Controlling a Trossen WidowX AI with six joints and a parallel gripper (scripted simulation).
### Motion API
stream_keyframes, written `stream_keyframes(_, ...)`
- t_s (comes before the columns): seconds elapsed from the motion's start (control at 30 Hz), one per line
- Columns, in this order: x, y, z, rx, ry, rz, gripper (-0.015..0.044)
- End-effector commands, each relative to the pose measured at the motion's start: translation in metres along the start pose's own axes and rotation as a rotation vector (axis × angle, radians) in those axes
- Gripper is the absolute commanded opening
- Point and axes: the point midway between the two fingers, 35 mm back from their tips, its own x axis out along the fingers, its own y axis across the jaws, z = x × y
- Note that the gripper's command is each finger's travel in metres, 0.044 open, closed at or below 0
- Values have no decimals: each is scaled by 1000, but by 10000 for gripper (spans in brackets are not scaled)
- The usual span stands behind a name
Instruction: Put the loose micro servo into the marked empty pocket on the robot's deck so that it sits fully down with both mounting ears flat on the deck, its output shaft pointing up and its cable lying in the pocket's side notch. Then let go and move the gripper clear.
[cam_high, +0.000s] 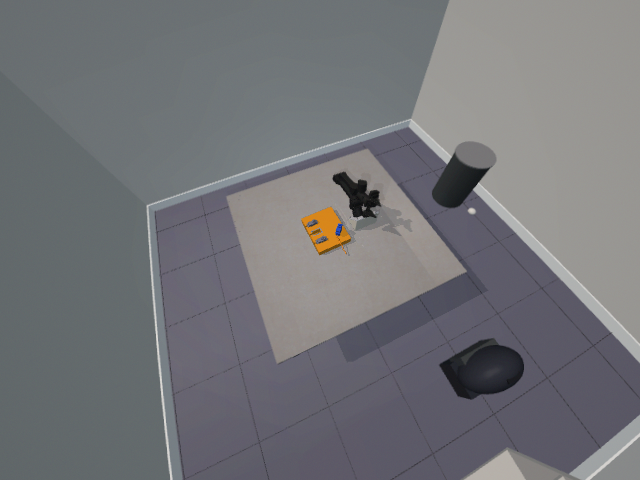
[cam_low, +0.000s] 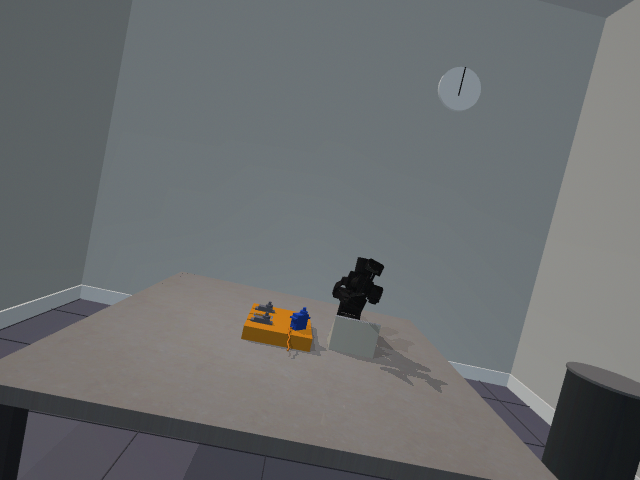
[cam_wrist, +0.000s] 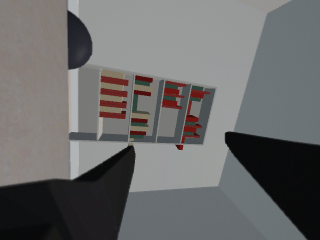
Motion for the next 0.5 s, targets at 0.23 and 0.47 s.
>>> stream_keyframes(0.23,4,8,-14,146,45,106,440)
stream_keyframes(0.47,6,19,-31,335,118,237,440)
